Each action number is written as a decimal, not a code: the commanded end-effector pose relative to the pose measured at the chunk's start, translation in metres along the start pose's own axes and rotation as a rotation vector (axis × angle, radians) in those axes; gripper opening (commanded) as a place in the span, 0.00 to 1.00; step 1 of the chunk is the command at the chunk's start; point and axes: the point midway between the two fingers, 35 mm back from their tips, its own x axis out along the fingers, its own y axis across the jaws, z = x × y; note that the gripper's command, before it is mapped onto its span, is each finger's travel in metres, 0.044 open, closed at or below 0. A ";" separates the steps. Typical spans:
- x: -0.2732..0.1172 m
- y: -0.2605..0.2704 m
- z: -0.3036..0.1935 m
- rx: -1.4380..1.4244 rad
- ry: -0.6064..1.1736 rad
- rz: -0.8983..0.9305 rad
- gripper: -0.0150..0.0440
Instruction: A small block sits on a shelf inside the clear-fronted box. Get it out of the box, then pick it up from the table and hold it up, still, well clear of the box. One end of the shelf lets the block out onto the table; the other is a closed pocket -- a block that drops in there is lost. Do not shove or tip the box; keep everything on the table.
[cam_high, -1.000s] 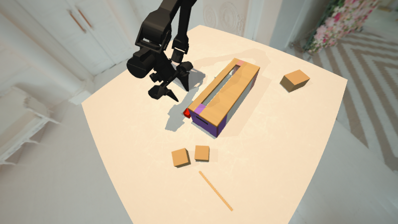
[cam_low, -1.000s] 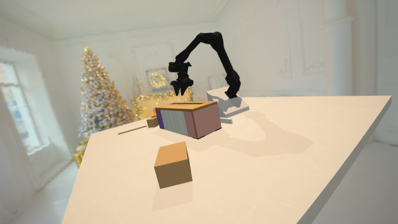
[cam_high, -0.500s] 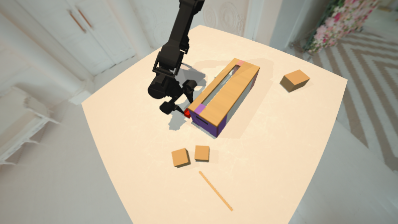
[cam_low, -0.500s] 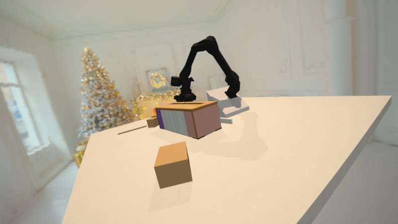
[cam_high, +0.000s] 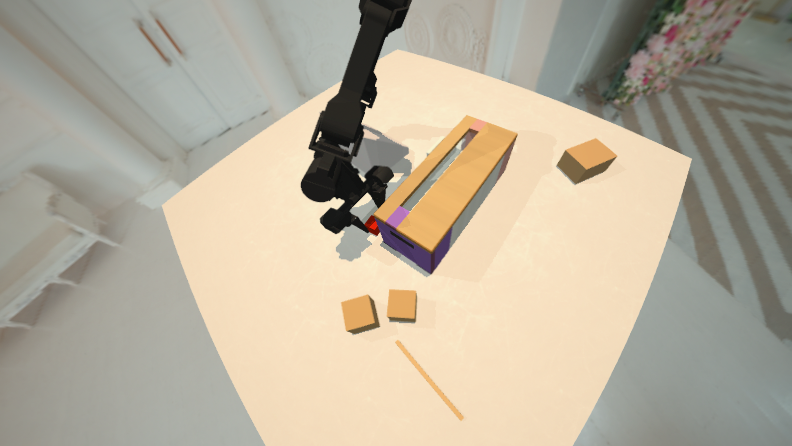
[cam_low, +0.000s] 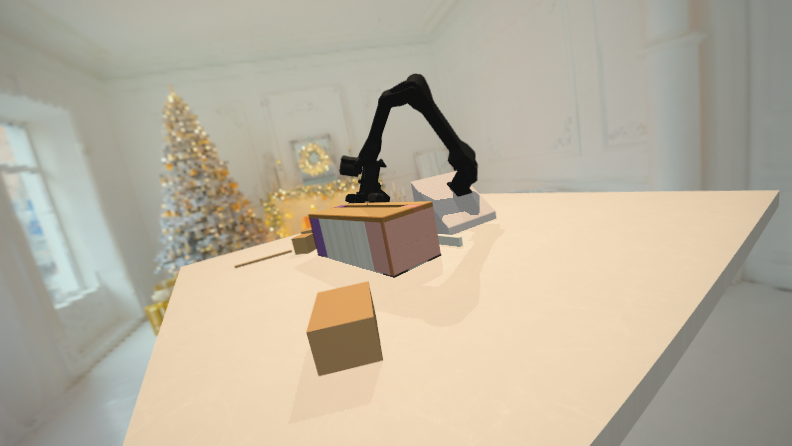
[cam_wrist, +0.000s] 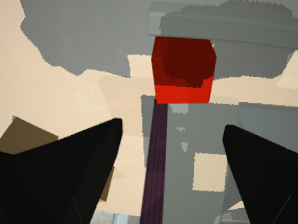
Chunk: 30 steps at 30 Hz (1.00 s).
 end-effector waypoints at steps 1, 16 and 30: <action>0.008 -0.001 0.005 0.008 -0.003 -0.008 0.74; 0.029 -0.003 0.015 0.008 -0.002 -0.010 0.74; 0.038 -0.004 0.020 0.009 -0.002 -0.011 0.47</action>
